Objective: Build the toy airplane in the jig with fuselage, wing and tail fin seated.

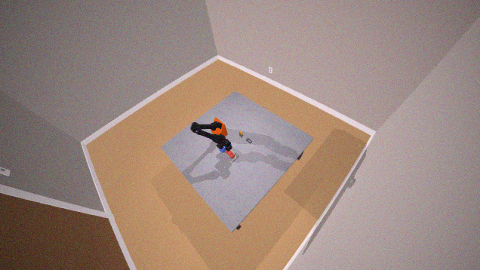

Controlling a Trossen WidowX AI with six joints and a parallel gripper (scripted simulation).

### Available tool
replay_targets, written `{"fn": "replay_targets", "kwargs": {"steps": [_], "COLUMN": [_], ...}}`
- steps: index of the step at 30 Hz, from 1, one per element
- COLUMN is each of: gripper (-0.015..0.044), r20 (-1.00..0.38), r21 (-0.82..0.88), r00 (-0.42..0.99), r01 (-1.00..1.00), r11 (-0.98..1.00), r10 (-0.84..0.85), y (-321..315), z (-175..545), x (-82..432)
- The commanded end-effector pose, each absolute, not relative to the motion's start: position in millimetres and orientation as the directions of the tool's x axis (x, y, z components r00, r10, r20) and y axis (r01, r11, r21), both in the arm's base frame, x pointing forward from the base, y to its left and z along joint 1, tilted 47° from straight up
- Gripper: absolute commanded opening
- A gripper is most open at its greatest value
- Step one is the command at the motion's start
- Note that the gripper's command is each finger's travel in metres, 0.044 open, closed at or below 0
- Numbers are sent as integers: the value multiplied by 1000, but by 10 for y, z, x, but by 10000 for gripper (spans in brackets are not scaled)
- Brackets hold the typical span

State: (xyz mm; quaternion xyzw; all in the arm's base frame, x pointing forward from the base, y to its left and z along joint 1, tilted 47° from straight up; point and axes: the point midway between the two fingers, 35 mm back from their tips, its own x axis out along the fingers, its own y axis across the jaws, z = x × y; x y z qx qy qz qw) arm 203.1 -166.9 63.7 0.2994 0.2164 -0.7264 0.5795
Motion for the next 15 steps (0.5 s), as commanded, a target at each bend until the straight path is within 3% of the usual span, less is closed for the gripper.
{"fn": "replay_targets", "kwargs": {"steps": [1, 15], "gripper": [197, 196], "r20": [-684, -683], "r21": [23, 29], "r00": [-154, -152], "r01": [972, 971], "r11": [-232, -235], "r10": [-713, -714], "y": [-1718, -1775], "z": [577, 541], "x": [2002, 1994]}}
